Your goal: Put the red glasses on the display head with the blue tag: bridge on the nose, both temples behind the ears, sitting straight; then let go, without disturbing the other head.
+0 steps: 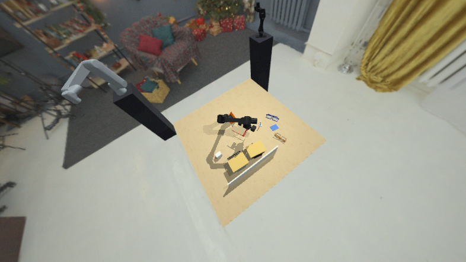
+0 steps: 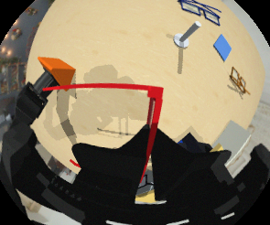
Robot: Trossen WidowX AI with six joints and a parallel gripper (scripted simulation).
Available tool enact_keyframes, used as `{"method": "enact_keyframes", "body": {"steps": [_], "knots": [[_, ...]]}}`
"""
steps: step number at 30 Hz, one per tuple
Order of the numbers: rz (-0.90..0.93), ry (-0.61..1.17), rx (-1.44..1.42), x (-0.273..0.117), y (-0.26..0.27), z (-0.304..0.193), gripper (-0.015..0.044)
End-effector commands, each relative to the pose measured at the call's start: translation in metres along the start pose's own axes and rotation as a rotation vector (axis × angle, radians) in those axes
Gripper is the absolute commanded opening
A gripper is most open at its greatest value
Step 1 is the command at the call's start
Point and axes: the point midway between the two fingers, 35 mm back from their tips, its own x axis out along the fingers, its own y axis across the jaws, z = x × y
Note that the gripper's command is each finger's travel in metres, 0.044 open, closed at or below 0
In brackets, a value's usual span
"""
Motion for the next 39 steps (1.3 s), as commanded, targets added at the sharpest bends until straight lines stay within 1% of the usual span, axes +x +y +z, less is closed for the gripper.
{"method": "enact_keyframes", "body": {"steps": [1,39], "knots": [[-0.003,0.006,0.024,0.001,0.002,-0.004,0.0000],[-0.005,0.005,0.024,0.032,-0.002,-0.004,0.0000]]}}
